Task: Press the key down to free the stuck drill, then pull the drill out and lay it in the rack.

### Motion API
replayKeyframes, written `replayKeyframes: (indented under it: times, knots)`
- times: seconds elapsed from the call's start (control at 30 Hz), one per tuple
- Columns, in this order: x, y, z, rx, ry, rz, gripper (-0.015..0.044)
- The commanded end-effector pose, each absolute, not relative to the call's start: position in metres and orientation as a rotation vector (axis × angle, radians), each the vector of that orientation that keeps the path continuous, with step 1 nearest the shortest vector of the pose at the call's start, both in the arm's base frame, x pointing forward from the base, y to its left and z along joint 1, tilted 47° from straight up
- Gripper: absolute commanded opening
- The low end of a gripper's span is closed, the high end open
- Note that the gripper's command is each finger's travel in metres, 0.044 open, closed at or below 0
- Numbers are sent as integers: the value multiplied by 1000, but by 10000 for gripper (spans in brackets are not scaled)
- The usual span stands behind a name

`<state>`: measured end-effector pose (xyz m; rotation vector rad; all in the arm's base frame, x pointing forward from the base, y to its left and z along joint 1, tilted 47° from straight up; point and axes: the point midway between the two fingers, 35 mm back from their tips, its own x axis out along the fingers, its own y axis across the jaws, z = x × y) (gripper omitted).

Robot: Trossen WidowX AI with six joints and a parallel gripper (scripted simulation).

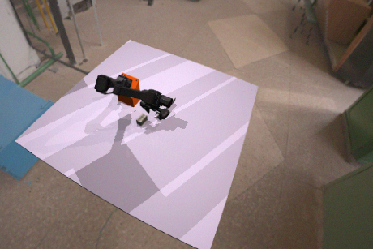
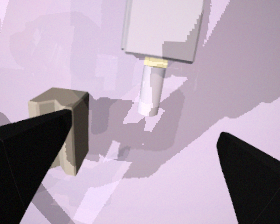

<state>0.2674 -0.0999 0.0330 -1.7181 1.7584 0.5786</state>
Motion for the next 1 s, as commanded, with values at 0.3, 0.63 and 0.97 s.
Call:
replayKeyframes:
  times: [0.3, 0.63, 0.97]
  knots:
    - [269, -108, 20, -1725, 1760, 578, 440]
    - [270, -117, 7, -1726, 1760, 578, 440]
    - [270, -126, -7, -1727, 1761, 577, 440]
